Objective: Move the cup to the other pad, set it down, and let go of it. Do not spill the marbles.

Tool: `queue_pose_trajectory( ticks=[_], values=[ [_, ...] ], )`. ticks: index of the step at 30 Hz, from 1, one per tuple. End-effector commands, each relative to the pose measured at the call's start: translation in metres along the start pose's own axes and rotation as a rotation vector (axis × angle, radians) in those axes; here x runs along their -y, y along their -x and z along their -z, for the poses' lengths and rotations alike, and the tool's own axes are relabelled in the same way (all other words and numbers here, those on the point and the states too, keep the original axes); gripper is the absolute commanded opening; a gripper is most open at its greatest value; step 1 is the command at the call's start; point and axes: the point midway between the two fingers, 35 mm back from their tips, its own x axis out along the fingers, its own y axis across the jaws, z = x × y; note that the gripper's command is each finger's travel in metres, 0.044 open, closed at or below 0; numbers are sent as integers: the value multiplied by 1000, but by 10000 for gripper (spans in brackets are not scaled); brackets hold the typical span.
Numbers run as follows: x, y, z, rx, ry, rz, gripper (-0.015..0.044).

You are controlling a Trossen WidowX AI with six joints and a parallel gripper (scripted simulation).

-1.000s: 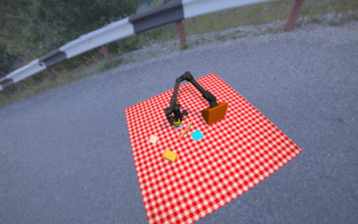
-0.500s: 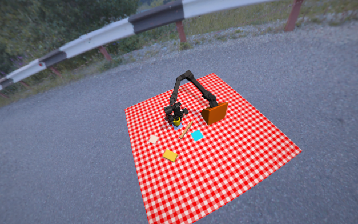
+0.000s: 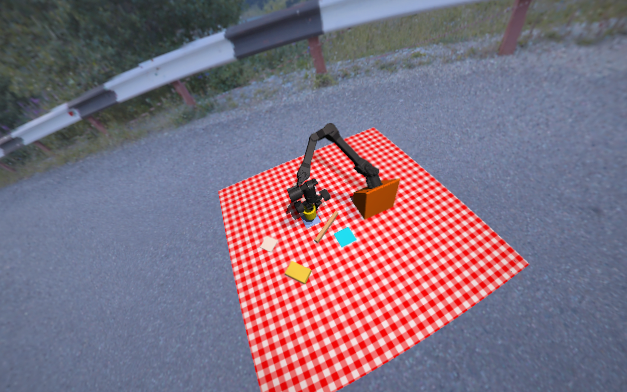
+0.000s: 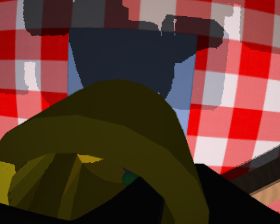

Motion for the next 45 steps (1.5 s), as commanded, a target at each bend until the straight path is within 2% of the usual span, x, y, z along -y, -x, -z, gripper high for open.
queue_pose_trajectory(
  ticks=[1,45],
  values=[
    [5,0,8,2,1,-1,0],
    [69,5,117,0,-1,-3,0]
  ],
)
